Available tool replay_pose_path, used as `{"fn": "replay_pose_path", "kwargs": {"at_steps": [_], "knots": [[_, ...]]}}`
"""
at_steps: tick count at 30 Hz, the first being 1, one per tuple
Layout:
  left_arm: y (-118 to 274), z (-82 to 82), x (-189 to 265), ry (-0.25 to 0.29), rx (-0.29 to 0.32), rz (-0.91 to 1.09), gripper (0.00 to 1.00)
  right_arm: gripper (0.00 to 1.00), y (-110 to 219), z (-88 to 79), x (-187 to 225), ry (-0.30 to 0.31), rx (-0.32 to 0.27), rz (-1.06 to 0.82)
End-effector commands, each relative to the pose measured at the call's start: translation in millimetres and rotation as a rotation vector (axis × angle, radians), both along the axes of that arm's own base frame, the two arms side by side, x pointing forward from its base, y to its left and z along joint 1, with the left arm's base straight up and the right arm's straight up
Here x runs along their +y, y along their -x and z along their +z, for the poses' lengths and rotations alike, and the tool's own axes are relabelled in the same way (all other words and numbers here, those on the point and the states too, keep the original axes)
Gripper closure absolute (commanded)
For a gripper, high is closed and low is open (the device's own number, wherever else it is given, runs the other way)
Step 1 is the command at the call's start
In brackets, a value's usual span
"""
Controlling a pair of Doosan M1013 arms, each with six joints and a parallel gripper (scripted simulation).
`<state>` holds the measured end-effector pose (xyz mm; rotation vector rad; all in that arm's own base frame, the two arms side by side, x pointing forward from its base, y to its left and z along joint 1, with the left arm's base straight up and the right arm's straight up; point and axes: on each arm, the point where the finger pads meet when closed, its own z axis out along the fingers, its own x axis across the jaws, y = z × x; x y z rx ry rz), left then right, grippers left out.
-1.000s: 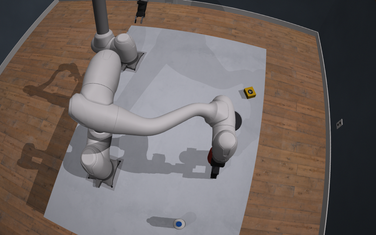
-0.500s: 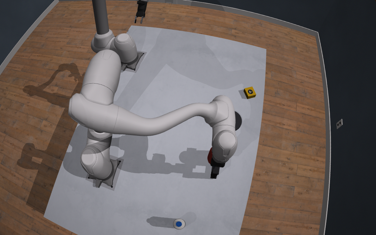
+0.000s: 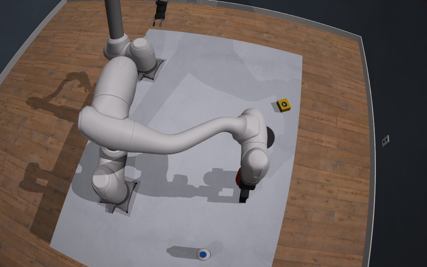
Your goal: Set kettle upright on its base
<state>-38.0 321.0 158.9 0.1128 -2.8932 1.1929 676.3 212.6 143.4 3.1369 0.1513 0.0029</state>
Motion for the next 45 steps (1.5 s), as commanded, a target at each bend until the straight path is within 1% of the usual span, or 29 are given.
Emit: {"fn": "replay_pose_path", "kwargs": {"at_steps": [1,17,19,30,34,45], "knots": [[2,-0.1,1,0.004,0.001,-0.004,0.0,1.0,0,1.4,-1,-0.003,0.004,-0.002],[2,-0.1,1,0.004,0.001,-0.004,0.0,1.0,-1,27.1,-1,-0.004,-0.001,-0.002],[2,-0.1,1,0.004,0.001,-0.004,0.0,1.0,-1,27.1,-1,-0.004,-0.001,-0.002],[2,-0.1,1,0.004,0.001,-0.004,0.0,1.0,-1,44.6,-1,-0.004,-0.001,-0.002],[2,-0.1,1,0.004,0.001,-0.004,0.0,1.0,-1,47.9,-1,-0.004,-0.001,-0.002],[2,-0.1,1,0.004,0.001,-0.004,0.0,1.0,-1,49.1,-1,-0.004,-0.002,-0.002]]}}
